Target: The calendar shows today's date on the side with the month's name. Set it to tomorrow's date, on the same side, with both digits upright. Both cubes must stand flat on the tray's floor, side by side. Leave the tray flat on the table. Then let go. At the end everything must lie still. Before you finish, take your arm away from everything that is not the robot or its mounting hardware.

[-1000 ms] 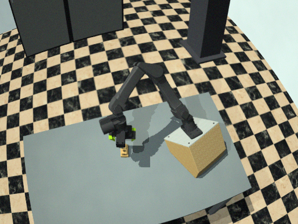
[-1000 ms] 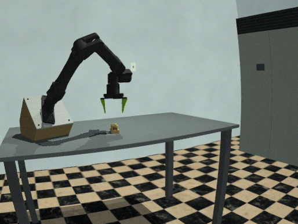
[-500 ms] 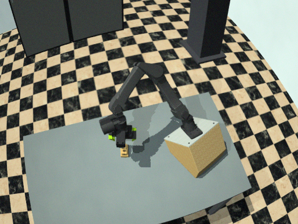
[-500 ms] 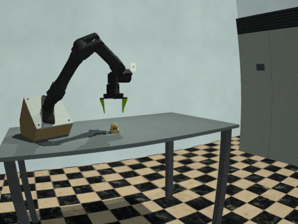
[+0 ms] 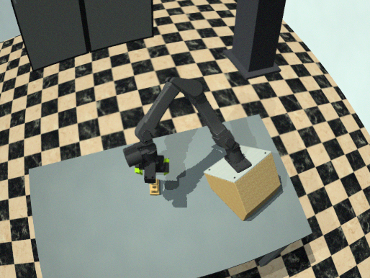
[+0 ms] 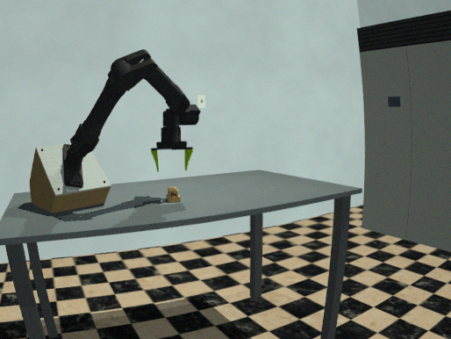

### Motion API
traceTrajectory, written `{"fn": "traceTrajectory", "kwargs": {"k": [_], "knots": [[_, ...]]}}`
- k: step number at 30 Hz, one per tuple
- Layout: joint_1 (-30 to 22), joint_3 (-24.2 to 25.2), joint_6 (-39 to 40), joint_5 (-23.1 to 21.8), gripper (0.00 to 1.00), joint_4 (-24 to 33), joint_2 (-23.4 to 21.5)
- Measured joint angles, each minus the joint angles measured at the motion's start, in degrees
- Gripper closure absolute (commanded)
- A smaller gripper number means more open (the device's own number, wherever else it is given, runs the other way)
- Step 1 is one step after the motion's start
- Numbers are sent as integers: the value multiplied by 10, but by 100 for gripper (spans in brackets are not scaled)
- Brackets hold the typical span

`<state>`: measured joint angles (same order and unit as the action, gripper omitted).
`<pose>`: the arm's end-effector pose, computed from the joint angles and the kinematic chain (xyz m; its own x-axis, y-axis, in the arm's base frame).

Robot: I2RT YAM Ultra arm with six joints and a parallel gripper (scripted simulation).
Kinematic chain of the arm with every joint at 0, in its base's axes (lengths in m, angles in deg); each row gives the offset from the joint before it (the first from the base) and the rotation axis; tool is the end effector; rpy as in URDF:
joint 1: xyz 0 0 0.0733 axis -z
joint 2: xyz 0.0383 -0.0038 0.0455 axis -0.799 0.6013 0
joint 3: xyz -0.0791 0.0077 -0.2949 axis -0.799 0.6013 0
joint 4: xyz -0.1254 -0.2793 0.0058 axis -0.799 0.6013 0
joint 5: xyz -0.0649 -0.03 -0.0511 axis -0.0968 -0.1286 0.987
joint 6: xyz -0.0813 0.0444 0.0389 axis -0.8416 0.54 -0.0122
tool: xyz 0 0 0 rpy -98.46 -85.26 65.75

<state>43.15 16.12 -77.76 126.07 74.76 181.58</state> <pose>0.3731 0.0056 0.1767 -0.3819 -0.7603 0.5255 -0.9023 0.1836 -0.3902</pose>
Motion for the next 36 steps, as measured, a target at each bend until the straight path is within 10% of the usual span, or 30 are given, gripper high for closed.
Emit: {"fn": "traceTrajectory", "kwargs": {"k": [36], "knots": [[-28, -32, 29, 3, 0, 55, -13]]}}
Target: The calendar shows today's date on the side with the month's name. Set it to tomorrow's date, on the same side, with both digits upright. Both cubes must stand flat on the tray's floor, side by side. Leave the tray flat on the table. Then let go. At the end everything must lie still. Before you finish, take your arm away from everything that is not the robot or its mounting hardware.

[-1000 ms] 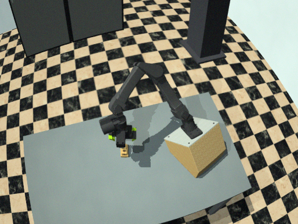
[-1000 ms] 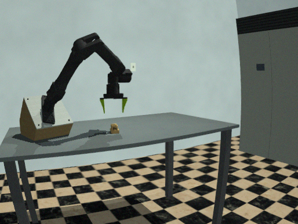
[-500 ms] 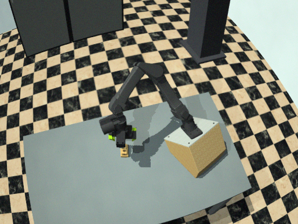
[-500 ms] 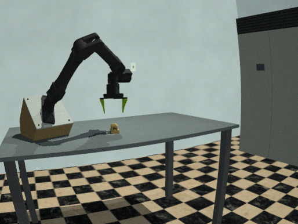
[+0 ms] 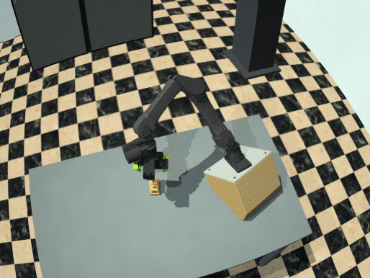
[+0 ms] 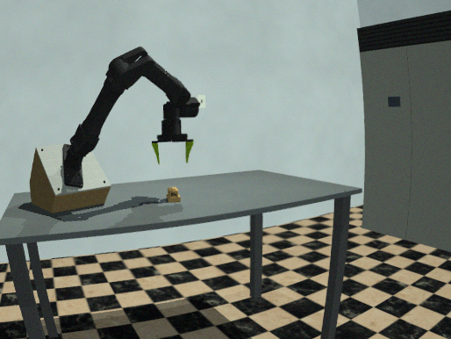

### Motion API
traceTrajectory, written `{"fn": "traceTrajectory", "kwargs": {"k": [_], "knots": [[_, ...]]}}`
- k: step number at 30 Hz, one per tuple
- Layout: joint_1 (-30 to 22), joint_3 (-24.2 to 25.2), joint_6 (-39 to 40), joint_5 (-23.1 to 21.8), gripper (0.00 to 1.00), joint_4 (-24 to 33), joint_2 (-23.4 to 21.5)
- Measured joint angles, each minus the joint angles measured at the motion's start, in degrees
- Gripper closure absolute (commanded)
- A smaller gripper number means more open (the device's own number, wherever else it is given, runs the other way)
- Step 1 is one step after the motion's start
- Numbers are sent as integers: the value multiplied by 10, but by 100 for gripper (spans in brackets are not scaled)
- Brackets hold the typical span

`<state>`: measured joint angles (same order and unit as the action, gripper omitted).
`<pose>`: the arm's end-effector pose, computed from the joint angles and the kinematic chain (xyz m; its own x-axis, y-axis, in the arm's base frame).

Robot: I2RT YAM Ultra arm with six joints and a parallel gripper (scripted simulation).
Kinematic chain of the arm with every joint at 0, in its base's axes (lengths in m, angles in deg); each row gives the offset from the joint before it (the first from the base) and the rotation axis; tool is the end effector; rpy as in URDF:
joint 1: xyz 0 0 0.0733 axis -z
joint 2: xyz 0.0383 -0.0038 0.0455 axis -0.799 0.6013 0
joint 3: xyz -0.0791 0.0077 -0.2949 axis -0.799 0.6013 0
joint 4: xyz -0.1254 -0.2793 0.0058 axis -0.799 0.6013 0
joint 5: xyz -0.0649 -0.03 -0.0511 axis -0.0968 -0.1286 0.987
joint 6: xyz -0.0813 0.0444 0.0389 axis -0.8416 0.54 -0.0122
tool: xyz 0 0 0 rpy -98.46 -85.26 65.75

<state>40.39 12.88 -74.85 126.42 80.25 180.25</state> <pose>0.3703 0.0226 0.2007 -0.3838 -0.7646 0.5178 -0.8971 0.1759 -0.4052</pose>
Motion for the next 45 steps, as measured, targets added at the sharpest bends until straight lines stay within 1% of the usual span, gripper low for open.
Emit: {"fn": "traceTrajectory", "kwargs": {"k": [12, 18, 25, 45], "knots": [[-59, -88, 71, 2, 0, 123, 0], [-71, -104, 92, 2, 0, 160, 1], [-71, -104, 99, 2, 0, 172, 1], [-71, -104, 100, 2, 0, 172, 1]]}}
